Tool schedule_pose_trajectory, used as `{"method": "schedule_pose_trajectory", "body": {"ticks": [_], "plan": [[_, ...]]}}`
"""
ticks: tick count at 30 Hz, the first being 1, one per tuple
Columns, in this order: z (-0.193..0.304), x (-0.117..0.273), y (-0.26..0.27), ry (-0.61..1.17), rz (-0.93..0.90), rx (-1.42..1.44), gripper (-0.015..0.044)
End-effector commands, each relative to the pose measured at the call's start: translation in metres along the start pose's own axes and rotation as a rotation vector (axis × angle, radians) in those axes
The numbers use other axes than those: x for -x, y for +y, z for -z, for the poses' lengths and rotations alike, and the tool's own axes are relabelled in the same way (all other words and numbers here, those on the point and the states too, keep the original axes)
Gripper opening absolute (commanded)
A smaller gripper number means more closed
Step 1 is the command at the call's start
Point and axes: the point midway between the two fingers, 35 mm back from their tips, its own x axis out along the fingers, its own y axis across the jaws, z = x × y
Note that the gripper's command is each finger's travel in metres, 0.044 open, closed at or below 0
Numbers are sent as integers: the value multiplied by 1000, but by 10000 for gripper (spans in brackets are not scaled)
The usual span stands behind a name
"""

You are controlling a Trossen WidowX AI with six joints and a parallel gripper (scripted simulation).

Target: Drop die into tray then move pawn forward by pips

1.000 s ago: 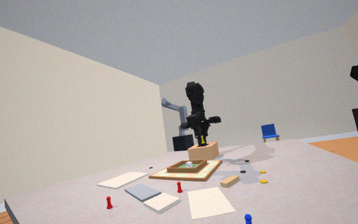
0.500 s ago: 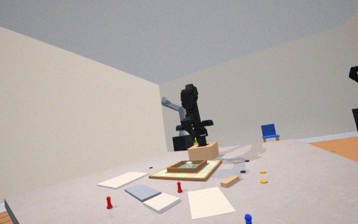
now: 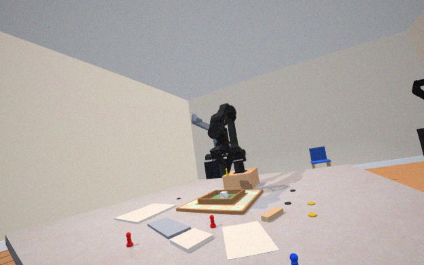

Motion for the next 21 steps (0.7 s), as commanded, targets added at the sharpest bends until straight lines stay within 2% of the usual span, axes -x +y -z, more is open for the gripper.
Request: {"method": "schedule_pose_trajectory", "body": {"ticks": [1, 21], "plan": [[11, -7, -9, 2, -4, 6, 0], [67, -46, -44, 4, -8, 7, 0]]}}
